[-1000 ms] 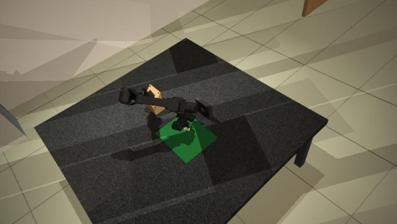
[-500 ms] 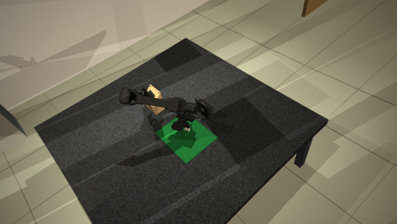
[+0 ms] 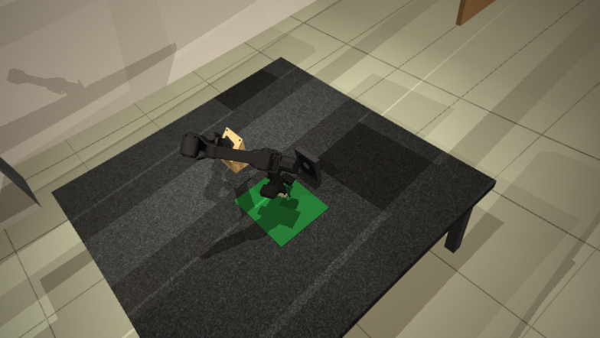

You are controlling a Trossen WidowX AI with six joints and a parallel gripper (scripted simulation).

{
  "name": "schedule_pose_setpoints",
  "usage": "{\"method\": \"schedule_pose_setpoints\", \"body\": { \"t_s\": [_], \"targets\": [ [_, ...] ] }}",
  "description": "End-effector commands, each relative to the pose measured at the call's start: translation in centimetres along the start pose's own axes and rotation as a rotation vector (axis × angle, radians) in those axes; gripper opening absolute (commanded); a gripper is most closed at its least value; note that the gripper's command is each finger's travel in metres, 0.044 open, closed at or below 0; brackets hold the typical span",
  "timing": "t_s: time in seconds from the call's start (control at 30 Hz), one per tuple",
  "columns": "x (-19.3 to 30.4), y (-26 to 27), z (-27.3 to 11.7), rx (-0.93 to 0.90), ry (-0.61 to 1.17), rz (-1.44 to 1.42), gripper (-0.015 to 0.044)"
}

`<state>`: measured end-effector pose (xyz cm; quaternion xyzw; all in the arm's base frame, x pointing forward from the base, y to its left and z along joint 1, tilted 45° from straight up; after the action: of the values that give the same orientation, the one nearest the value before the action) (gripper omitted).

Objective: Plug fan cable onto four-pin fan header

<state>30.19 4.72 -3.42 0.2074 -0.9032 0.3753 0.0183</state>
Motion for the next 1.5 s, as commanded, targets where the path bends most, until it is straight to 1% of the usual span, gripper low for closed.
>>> {"method": "schedule_pose_setpoints", "body": {
  "t_s": [0.0, 0.43, 0.77, 0.87, 1.0, 1.17, 1.23, 1.47],
  "targets": [
    [0.1, 0.0, 0.3, 0.004, 0.001, -0.005, 0.0],
    [0.1, 0.0, 1.2, 0.005, 0.001, -0.005, 0.0],
    [0.0, 0.1, 0.9, 0.001, -0.001, -0.002, 0.026],
    [0.0, 0.1, 0.6, 0.001, -0.001, -0.002, 0.026],
    [0.0, 0.2, -4.3, 0.002, 0.0, -0.005, 0.026],
    [0.2, 0.1, -4.6, 0.002, 0.0, -0.005, 0.026],
    [1.7, 0.0, -4.9, 0.002, 0.001, -0.006, 0.026],
    [10.2, -0.6, -4.9, 0.002, 0.004, -0.009, 0.026]
  ]
}}
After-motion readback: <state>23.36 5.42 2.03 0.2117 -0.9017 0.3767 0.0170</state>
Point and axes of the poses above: the point midway between the two fingers, 35 mm back from their tips, its own z axis out along the fingers, its own y axis across the jaws, x = y × z, the point moved 1 cm from there along -z, back along the fingers, and after that the axes turned 8 degrees about z, right-handed, at the moved point
